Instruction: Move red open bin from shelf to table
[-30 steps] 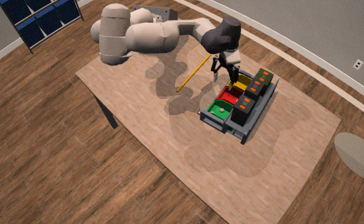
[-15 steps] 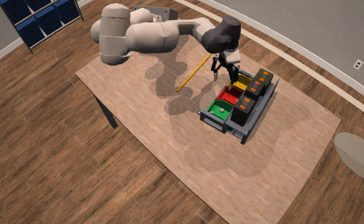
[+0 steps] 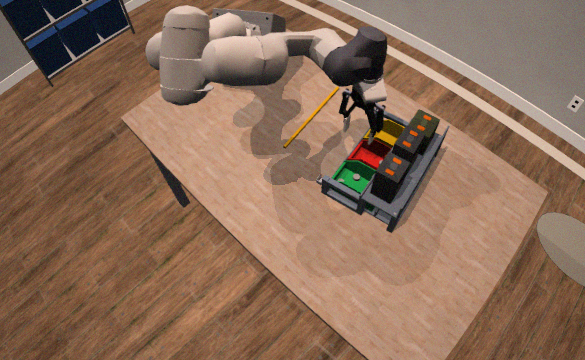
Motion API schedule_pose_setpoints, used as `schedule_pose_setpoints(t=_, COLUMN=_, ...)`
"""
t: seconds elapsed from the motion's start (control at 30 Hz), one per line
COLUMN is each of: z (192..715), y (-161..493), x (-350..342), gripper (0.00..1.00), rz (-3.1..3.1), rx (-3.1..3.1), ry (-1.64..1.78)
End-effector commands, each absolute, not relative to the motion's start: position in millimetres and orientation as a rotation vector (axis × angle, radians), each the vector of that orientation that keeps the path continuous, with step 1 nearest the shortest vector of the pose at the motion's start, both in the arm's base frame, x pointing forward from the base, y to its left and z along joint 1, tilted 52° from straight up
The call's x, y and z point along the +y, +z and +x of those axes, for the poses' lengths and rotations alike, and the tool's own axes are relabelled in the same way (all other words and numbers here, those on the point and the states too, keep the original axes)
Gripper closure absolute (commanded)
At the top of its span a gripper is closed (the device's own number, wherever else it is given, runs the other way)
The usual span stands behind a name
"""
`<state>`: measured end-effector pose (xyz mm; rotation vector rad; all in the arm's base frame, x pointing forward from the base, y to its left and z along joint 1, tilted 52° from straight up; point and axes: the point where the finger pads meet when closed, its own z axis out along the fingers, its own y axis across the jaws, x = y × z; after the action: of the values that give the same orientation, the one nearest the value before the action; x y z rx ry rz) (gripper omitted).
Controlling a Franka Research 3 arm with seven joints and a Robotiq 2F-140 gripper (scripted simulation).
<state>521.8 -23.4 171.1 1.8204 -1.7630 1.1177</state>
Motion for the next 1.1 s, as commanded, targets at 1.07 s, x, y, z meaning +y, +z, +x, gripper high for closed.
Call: schedule_pose_setpoints(t=1.07, z=541, y=122, x=-77, gripper=0.43, rz=1.820, rx=-1.771, ry=1.117)
